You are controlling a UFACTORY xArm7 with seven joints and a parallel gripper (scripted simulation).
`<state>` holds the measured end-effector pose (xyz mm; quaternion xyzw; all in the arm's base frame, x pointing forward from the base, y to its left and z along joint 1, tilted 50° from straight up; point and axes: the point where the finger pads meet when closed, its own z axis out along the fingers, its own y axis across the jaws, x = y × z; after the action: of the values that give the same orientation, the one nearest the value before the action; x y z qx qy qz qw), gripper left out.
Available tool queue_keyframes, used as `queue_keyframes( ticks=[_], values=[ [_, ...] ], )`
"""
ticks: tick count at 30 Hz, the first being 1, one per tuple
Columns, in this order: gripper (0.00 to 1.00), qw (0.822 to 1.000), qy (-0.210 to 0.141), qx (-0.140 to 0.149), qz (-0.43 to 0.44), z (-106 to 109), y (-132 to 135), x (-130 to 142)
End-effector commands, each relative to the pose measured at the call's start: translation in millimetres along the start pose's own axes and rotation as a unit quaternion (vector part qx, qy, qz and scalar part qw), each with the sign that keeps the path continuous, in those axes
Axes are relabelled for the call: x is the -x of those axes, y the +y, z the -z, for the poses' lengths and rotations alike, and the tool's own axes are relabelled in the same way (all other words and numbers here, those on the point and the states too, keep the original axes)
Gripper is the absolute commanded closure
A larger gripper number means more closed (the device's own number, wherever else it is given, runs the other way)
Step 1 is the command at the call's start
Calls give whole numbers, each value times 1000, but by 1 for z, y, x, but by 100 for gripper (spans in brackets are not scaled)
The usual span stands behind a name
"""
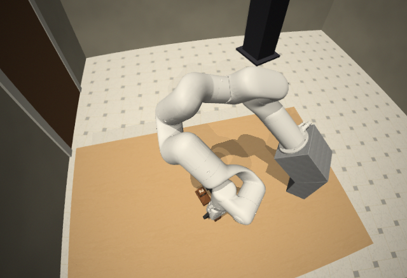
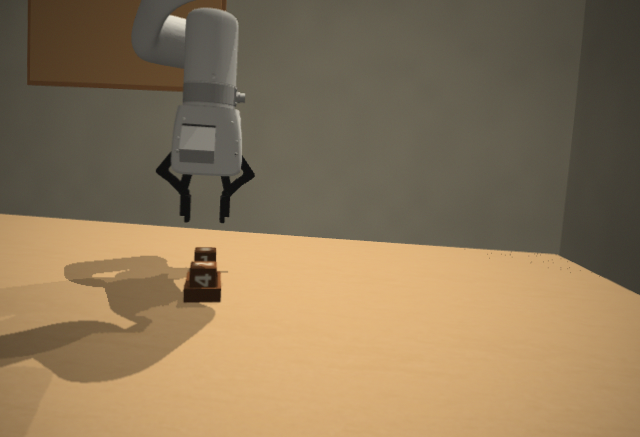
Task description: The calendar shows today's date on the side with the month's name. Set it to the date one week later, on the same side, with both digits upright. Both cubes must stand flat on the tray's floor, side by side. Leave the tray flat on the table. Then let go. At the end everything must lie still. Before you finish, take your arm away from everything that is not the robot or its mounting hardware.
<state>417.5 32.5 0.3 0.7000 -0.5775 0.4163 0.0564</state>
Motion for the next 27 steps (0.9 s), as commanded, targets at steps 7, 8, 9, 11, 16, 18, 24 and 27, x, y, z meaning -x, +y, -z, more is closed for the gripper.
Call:
queue_keyframes(
  ticks=[7, 8, 9, 11, 16, 18, 24, 27],
  values=[
    [51, 1000, -1, -1, 0, -13, -2, 1],
    [51, 1000, -1, -1, 0, -14, -2, 1],
    [51, 1000, -1, -1, 0, -16, -2, 1],
    [51, 1000, -1, -1, 0, -19, -2, 1],
    [51, 1000, -1, -1, 0, -26, -2, 1],
    [51, 1000, -1, -1, 0, -28, -2, 1],
    [51, 1000, -1, -1, 0, -32, -3, 2],
    [51, 1000, -1, -1, 0, -33, -3, 2]
  ],
)
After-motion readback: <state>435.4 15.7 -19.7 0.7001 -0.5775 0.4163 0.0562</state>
